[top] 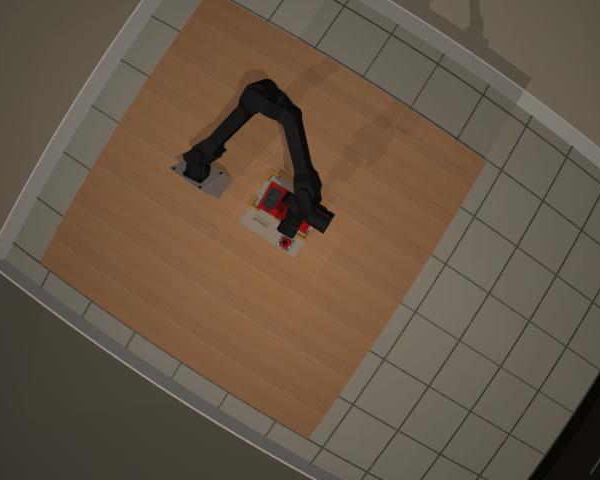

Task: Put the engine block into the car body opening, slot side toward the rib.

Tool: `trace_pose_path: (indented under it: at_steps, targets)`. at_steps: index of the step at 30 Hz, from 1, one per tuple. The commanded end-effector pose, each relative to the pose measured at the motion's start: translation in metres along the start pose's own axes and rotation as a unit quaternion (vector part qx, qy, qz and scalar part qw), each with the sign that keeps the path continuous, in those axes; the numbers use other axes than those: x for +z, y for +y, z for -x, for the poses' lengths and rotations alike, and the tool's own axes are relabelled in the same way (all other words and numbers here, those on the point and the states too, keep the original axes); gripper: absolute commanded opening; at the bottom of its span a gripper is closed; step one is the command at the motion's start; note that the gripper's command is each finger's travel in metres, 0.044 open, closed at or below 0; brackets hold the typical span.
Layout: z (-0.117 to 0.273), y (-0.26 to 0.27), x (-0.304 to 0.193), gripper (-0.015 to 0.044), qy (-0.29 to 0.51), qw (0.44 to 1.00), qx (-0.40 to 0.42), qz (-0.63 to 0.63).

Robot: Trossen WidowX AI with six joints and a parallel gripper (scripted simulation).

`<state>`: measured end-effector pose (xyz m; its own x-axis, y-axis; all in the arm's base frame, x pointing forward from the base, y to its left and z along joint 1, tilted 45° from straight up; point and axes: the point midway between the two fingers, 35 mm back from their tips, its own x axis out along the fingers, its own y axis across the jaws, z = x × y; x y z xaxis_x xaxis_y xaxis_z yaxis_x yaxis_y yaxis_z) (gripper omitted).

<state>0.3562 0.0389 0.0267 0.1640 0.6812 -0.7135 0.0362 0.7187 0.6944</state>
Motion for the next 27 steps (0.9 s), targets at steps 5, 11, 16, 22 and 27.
trace_pose_path:
  at_steps: [5,11,16,22,27]
  targets:
    - [-0.0012,0.0002,-0.0005,0.0159,0.0,1.0,0.003,-0.004]
    - [-0.0016,0.0002,-0.0005,0.0159,0.0,1.0,0.003,-0.004]
    - [-0.0009,0.0,0.0,0.0211,0.0,1.0,0.0,0.0]
    - [-0.0009,0.0,0.0,0.0369,0.0,1.0,0.0,0.0]
    - [-0.0009,0.0,0.0,0.044,0.0,1.0,0.0,0.0]
